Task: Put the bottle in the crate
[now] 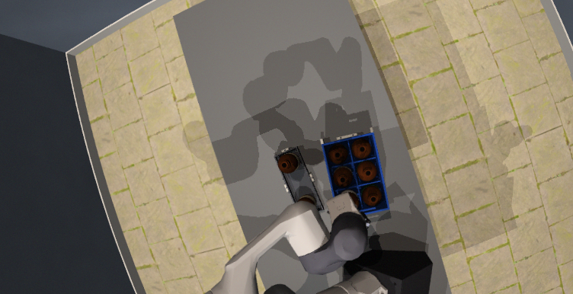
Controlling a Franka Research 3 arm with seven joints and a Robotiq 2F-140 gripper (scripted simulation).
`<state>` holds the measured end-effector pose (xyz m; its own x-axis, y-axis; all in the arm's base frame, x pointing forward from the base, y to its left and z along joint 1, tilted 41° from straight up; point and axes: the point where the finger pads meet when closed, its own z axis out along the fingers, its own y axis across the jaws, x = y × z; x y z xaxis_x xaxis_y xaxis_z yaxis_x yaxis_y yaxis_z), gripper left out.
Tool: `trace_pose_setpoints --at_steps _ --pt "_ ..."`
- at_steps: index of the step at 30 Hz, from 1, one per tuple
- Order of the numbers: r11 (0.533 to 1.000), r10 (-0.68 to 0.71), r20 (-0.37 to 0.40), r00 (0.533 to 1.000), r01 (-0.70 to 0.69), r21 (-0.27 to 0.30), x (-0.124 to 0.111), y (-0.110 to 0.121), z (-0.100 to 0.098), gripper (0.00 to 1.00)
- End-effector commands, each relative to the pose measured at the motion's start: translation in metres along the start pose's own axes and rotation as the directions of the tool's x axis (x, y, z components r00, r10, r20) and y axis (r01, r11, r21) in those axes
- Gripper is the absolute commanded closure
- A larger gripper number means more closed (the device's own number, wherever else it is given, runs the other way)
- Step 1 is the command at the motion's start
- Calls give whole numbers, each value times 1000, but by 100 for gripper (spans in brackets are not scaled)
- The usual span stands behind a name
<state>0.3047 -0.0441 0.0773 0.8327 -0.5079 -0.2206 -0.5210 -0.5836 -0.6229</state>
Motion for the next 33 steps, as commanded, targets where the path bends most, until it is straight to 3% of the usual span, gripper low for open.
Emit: trace_pose_setpoints --at_steps 1,33 --pt "1000 -2 -3 1000 2 -1 1 0 0 100" --pt "1000 -2 -3 1000 2 -1 1 1 15 100"
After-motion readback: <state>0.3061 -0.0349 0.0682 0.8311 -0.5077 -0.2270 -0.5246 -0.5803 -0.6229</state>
